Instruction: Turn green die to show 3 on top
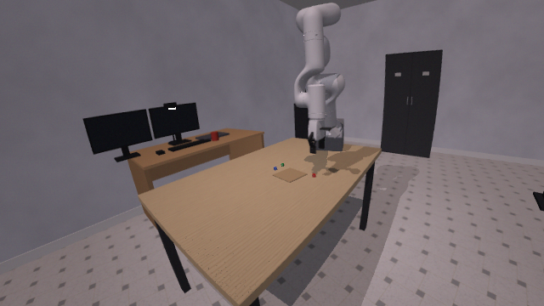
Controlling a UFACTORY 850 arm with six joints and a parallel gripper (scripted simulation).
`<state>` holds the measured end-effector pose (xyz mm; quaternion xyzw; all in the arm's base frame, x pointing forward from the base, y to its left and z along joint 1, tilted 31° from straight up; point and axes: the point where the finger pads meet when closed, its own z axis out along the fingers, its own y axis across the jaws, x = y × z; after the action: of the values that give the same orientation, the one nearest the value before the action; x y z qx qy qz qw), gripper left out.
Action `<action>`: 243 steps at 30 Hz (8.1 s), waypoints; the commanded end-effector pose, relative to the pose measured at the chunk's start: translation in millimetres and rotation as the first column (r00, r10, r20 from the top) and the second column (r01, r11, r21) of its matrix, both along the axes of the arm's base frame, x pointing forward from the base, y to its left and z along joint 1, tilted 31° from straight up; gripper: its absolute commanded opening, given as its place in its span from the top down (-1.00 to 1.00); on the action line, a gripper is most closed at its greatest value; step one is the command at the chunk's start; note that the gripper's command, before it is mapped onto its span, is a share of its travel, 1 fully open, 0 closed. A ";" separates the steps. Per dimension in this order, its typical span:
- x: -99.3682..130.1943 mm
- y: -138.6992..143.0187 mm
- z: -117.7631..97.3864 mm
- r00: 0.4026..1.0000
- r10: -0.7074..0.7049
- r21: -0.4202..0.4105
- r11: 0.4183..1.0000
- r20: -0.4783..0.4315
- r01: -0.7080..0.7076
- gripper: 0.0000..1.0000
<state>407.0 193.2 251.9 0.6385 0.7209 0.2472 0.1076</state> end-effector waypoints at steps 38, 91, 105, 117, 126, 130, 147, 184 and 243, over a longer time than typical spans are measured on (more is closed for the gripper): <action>0.3 0.3 0.7 1.000 -0.003 -0.005 1.000 0.002 0.003 -1.00; 1.2 -10.0 -4.0 0.999 -0.035 -0.001 0.999 -0.020 0.035 -1.00; 2.4 -29.5 -12.8 0.993 -0.096 0.009 0.995 -0.061 0.097 -1.00; 2.8 -43.0 -18.7 0.986 -0.139 0.017 0.990 -0.091 0.141 -1.00; 2.8 -43.0 -18.7 0.986 -0.139 0.017 0.990 -0.091 0.141 -1.00; 2.8 -43.0 -18.7 0.986 -0.139 0.017 0.990 -0.091 0.141 -1.00; 2.8 -43.0 -18.7 0.986 -0.139 0.017 0.990 -0.091 0.141 -1.00; 5.9 -232.9 -74.3 0.616 -0.668 0.274 0.554 -0.417 0.786 -1.00; 10.9 -262.8 -83.7 0.215 -0.752 0.284 0.038 -0.624 0.958 -1.00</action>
<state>416.7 -69.8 169.4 0.9559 0.1045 0.2621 -0.0820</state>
